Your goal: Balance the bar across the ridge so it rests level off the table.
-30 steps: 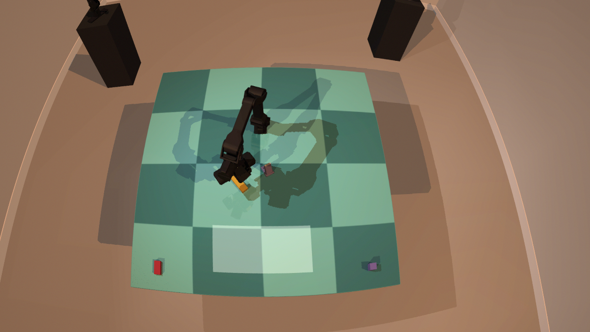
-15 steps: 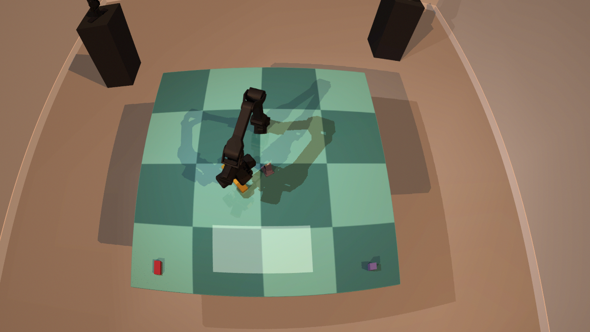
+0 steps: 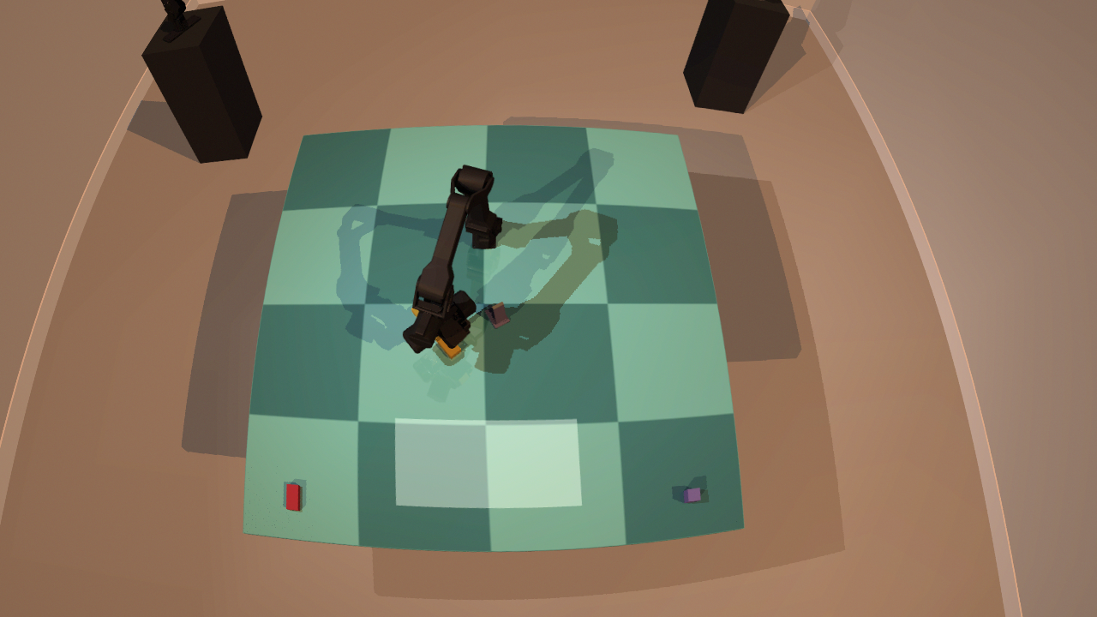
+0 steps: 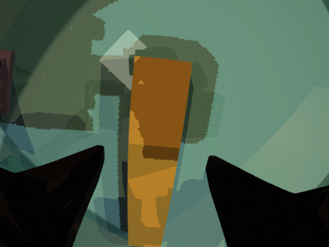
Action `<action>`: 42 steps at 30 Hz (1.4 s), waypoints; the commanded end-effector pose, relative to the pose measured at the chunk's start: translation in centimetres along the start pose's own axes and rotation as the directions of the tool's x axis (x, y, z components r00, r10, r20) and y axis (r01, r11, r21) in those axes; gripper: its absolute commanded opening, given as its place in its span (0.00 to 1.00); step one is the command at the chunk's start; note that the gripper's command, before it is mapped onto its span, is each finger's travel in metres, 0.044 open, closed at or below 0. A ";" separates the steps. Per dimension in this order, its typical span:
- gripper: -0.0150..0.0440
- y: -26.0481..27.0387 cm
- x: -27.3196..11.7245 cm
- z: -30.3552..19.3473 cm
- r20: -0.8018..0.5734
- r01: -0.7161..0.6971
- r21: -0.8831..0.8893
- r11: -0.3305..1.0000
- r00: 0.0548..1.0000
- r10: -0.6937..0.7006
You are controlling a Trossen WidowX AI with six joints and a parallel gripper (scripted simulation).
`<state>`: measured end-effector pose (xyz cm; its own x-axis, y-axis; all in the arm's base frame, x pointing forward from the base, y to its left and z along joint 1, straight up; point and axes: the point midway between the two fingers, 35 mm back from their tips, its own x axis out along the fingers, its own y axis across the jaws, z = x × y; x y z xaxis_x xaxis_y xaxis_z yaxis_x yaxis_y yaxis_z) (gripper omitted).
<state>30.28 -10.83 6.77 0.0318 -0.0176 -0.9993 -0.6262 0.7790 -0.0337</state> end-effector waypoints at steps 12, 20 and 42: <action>0.79 0.2 1.9 0.0 0.001 -0.010 -0.008 1.000 1.000 0.010; 0.79 0.2 1.9 0.0 0.001 -0.010 -0.008 1.000 1.000 0.010; 0.25 0.0 1.3 0.0 -0.004 -0.007 -0.001 1.000 1.000 0.007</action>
<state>30.20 -10.80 4.98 0.0216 -0.0137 -0.9997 -0.6267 0.7789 -0.0242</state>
